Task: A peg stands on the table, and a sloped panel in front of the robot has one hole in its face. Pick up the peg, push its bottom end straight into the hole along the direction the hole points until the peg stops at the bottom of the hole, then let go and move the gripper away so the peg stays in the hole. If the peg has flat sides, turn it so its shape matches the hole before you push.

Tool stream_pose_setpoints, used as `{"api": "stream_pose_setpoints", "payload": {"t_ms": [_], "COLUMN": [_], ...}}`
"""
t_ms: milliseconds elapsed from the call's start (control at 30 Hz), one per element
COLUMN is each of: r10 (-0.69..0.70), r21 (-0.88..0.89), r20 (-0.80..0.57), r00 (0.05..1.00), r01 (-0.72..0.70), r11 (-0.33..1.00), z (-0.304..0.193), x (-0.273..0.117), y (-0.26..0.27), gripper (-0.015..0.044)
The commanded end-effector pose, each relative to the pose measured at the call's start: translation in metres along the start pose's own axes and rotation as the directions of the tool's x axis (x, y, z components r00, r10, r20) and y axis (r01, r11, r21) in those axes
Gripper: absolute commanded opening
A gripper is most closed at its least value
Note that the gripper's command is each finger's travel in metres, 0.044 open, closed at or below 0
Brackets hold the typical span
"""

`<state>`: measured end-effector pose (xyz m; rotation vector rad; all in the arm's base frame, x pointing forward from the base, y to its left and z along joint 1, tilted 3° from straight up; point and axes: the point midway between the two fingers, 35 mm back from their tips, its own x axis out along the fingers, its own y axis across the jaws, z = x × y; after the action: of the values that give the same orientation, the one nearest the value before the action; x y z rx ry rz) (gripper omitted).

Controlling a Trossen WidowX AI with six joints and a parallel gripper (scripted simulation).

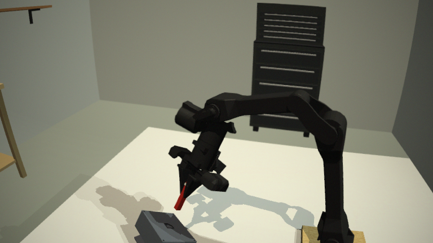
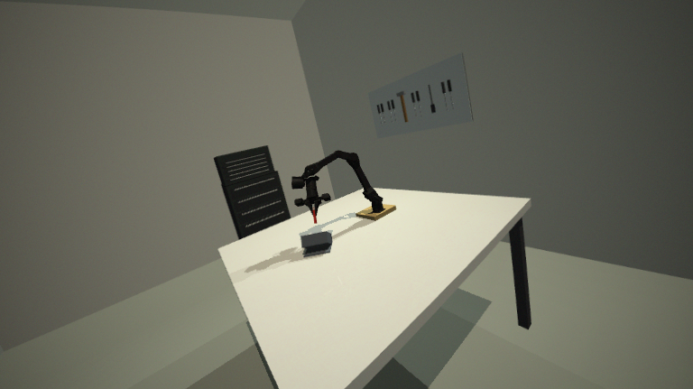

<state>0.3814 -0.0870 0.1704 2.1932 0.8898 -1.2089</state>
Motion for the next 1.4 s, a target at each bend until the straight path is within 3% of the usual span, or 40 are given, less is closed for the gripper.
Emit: {"api": "stream_pose_setpoints", "payload": {"t_ms": [0,1367], "r10": [-0.007,0.004], "r21": [0.026,0.064], "r20": [-0.005,-0.022], "r00": [1.0,1.0], "r01": [0.007,-0.003], "r11": [1.0,0.998], "z": [0.002,0.004], "x": [0.011,0.049], "y": [0.0,0.003], "gripper": [0.0,0.0]}}
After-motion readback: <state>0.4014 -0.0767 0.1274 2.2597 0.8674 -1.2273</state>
